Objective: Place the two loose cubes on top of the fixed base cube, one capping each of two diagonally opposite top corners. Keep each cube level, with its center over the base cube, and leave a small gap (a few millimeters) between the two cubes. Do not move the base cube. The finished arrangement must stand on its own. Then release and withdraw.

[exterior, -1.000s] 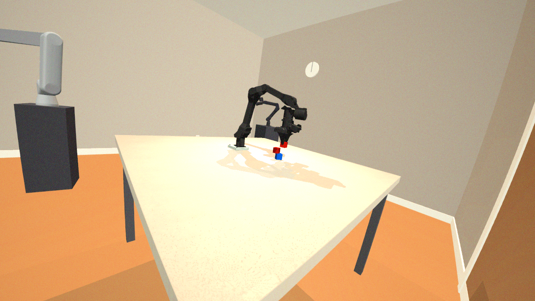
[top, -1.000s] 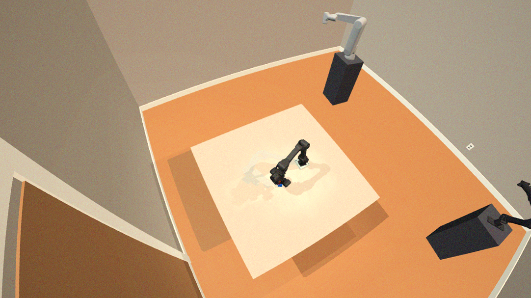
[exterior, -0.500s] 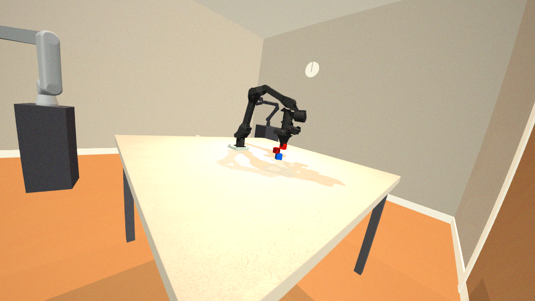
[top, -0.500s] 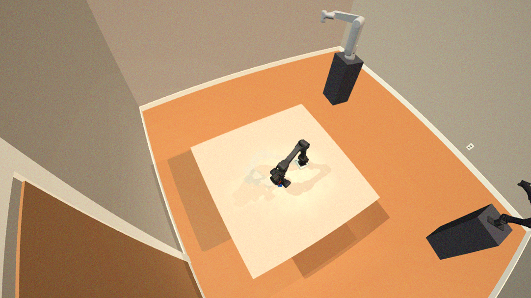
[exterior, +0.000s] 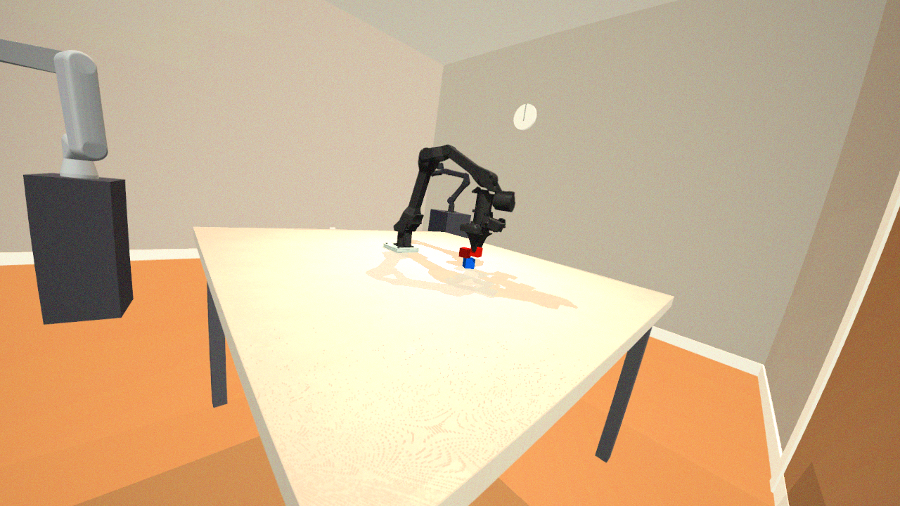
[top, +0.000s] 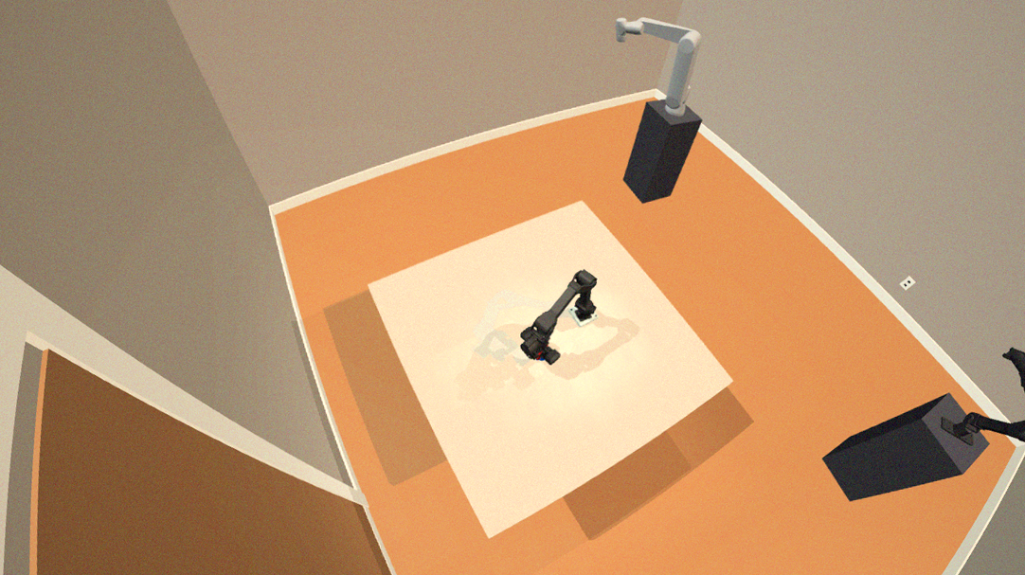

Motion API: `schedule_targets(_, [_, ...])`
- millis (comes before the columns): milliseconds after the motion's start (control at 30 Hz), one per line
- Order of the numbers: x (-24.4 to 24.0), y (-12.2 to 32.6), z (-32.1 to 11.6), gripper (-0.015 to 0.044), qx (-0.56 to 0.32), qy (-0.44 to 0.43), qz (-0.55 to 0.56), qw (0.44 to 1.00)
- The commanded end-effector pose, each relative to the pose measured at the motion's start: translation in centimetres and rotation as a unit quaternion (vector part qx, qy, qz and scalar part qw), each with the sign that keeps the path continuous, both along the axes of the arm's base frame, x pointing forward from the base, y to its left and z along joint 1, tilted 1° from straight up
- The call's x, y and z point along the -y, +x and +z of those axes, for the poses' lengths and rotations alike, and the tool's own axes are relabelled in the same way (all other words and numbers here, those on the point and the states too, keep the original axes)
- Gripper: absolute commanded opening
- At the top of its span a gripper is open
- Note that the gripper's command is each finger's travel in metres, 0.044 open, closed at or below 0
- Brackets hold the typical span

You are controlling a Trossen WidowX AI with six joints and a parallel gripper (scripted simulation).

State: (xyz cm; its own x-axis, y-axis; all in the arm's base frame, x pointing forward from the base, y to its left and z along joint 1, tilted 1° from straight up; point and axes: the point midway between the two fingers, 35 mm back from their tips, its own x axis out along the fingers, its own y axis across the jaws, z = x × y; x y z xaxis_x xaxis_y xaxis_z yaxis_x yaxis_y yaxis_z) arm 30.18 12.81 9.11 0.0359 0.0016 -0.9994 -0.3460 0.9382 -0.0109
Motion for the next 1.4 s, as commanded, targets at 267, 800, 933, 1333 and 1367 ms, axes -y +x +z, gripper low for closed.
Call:
schedule_targets(267, [0.07,-0.01,-0.96,0.0105,-0.001,-0.002,0.001,1.0])
schedule_targets(800, [0.07,-0.01,-1.1,0.0105,-0.001,-0.002,0.002,1.0])
schedule_targets(933, [0.07,-0.01,-1.1,0.0105,-0.001,-0.002,0.002,1.0])
schedule_targets(1333, [0.04,-0.08,-0.32,0.0205,-0.002,-0.001,0.0,1.0])
schedule_targets(1367, [0.03,-0.09,-0.17,0.0205,-0.002,-0.001,0.0,1.0])
